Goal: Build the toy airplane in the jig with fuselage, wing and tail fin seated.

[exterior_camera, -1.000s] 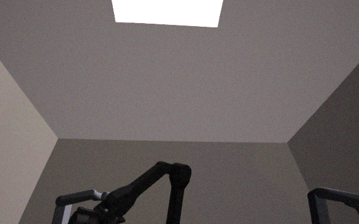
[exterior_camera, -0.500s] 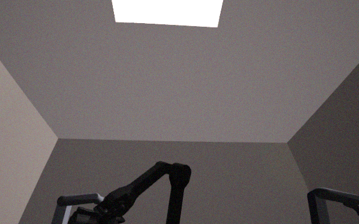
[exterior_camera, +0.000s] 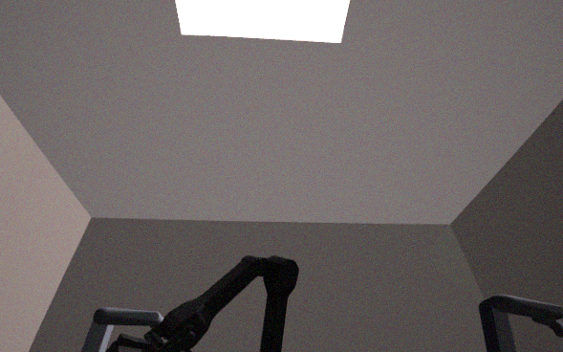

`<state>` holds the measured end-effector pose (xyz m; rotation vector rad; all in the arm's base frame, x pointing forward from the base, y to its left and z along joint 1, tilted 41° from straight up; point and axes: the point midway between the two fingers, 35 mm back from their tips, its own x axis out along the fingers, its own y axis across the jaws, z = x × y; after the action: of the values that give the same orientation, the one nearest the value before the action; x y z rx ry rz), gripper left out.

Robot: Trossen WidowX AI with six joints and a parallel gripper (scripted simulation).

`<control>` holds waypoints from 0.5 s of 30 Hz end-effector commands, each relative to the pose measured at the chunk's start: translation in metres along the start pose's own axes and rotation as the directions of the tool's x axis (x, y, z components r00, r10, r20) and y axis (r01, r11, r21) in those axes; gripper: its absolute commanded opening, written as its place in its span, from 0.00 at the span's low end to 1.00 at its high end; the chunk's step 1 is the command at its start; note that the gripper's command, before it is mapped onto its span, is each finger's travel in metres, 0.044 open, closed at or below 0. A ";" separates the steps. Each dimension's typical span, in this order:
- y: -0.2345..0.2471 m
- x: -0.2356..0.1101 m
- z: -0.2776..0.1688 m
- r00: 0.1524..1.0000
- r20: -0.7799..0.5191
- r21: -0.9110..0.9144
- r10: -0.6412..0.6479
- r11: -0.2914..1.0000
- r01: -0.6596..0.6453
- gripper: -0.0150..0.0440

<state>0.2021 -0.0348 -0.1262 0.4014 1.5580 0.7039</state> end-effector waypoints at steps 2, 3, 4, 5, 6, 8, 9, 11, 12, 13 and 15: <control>0.001 0.010 -0.001 1.000 0.000 0.007 0.005 1.000 -0.005 0.37; 0.001 0.011 -0.001 1.000 0.000 0.007 0.006 1.000 -0.006 0.37; 0.001 0.013 -0.001 1.000 0.000 0.007 0.006 1.000 -0.006 0.37; 0.001 0.014 -0.001 1.000 0.000 0.007 0.006 1.000 -0.006 0.37; 0.001 0.016 -0.001 1.000 0.000 0.007 0.006 1.000 -0.006 0.37; 0.001 0.019 -0.001 1.000 0.000 0.007 0.006 1.000 -0.006 0.37; 0.001 0.021 -0.001 1.000 0.000 0.007 0.006 1.000 -0.006 0.37; 0.001 0.024 -0.001 1.000 0.000 0.007 0.007 1.000 -0.007 0.37; 0.001 0.024 -0.002 1.000 0.000 0.007 0.007 1.000 -0.007 0.37; 0.001 0.025 -0.002 1.000 0.000 0.007 0.007 1.000 -0.007 0.37; 0.001 0.025 -0.002 1.000 0.000 0.007 0.007 1.000 -0.007 0.37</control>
<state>0.1981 -0.0203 -0.1423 0.4041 1.5593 0.7067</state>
